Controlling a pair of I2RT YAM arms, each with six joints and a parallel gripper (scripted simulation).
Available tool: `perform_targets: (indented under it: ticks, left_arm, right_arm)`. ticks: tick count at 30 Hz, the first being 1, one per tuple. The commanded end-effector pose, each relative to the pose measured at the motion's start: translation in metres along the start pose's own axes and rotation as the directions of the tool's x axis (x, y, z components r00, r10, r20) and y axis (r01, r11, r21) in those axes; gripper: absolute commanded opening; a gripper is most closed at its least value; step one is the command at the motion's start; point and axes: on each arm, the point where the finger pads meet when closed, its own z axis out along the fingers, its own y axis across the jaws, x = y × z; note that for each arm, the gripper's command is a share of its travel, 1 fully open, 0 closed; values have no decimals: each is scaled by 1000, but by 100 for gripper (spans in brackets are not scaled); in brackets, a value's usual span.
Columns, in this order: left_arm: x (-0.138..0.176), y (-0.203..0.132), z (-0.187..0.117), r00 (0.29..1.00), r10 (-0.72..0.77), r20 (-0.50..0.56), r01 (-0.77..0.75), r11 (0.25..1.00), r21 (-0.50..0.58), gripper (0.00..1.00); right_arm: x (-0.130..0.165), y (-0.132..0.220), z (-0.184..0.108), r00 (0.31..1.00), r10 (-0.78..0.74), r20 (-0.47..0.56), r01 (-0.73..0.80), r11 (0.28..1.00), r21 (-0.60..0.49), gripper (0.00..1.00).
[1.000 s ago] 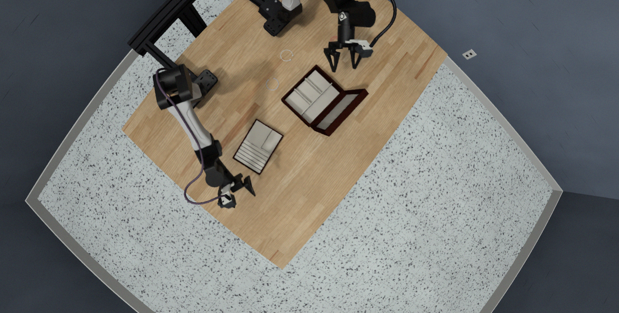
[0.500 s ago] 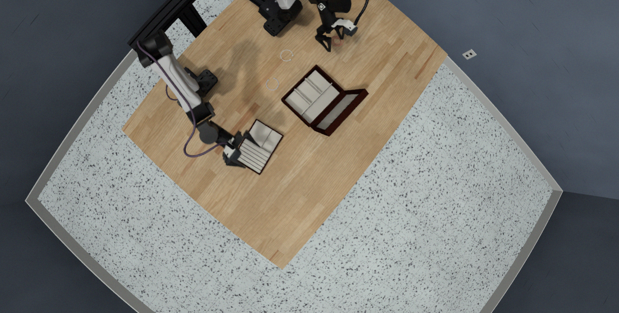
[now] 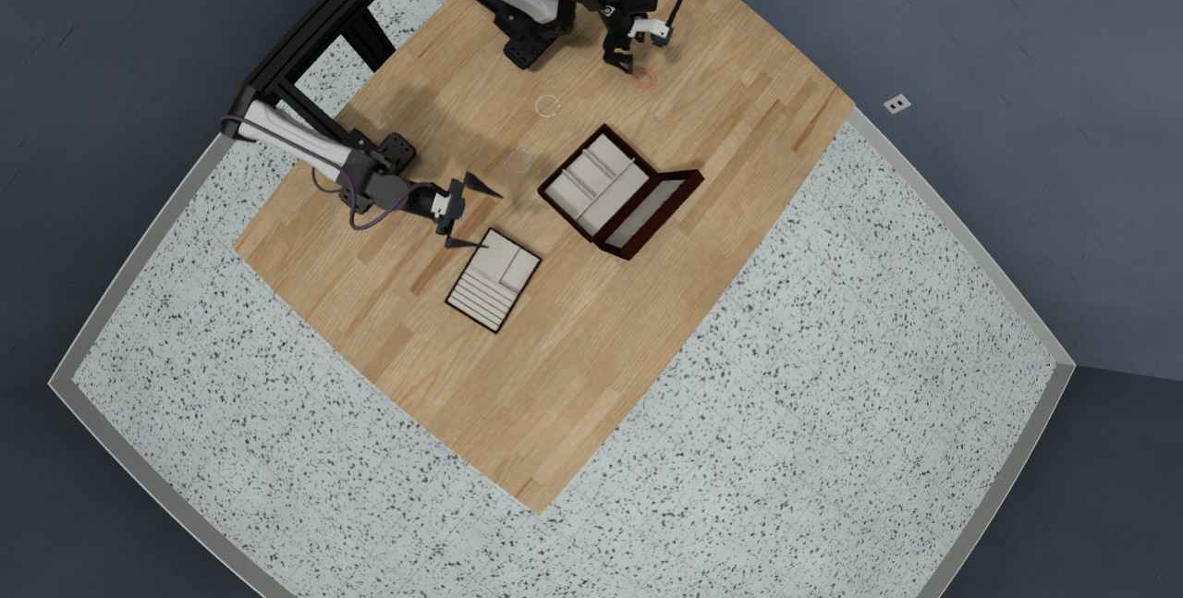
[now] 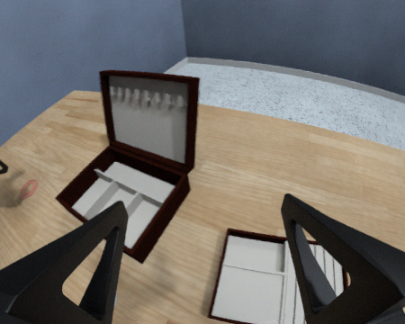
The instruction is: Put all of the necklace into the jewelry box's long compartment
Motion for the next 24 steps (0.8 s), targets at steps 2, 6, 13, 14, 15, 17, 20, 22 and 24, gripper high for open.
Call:
perform_targets:
  ticks: [2, 6, 13, 14, 15, 17, 20, 22, 24]
  left_arm:
    - [1, 7, 11, 995, 100, -2, -100, 995, 7, 100]
    - [-1, 10, 14, 989, 149, -15, -149, 989, 7, 89]
    - [0, 17, 38, 905, 405, -130, -401, 914, 57, 40]
    - [2, 18, 42, 887, 436, -152, -430, 900, 70, 40]
    - [4, 19, 47, 864, 471, -176, -463, 882, 90, 40]
    - [8, 20, 57, 812, 542, -218, -525, 841, 133, 40]
    - [14, 21, 73, 710, 649, -274, -614, 760, 210, 40]
    - [14, 21, 73, 710, 649, -274, -614, 760, 210, 40]
    - [20, 21, 80, 655, 692, -302, -643, 721, 258, 40]
  right_arm:
    - [10, 20, -1, 998, -38, -48, 39, 999, 20, 100]
    - [9, 37, 1, 998, -50, -40, 50, 999, -14, 100]
    - [-14, 106, -1, 997, -71, 26, 74, 981, -177, 100]
    - [-16, 118, -2, 997, -74, 33, 79, 976, -204, 100]
    - [-19, 131, -3, 996, -77, 39, 84, 968, -237, 100]
    - [-21, 160, -7, 995, -88, 51, 99, 948, -302, 100]
    - [-24, 207, -13, 992, -109, 70, 128, 904, -407, 100]
    - [-24, 207, -13, 992, -109, 70, 128, 904, -407, 100]
    - [-24, 232, -17, 989, -124, 78, 147, 875, -462, 100]
